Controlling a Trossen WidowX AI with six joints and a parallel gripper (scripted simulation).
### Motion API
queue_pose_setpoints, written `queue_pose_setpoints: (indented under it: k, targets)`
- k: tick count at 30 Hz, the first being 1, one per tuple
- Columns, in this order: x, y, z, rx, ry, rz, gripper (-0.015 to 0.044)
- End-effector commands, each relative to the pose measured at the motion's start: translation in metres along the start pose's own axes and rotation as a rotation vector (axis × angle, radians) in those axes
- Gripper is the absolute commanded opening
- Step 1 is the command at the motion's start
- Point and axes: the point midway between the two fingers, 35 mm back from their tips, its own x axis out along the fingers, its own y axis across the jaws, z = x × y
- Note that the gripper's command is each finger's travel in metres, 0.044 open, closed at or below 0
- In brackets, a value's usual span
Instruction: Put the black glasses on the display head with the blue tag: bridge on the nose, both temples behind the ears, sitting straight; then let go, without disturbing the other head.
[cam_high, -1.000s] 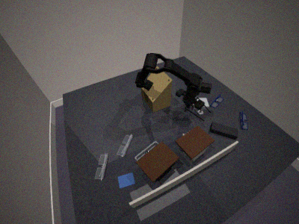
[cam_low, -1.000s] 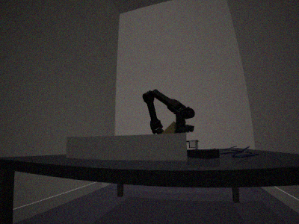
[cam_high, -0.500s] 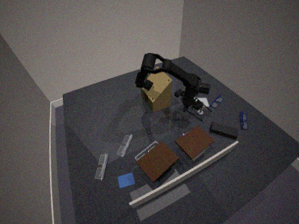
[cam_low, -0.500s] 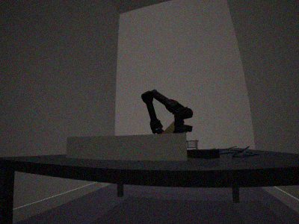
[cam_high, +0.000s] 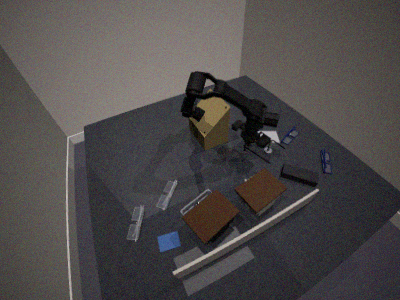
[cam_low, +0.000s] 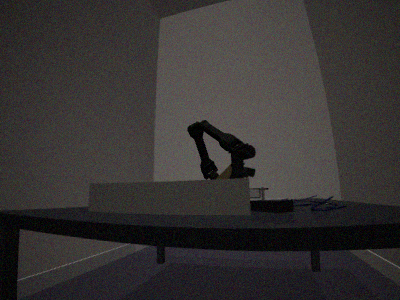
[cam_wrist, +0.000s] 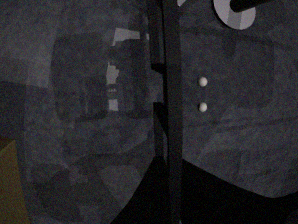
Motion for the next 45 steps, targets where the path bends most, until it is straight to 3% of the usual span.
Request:
queue_pose_setpoints:
  k: [1, 36, 45]
  targets:
    - [-0.002, 0.0, -0.005, -0.002, 0.004, -0.006, 0.0]
    - [-0.003, 0.0, 0.004, -0.002, 0.003, -0.007, 0.0]
    - [-0.057, 0.0, 0.008, -0.003, -0.001, -0.007, 0.0]
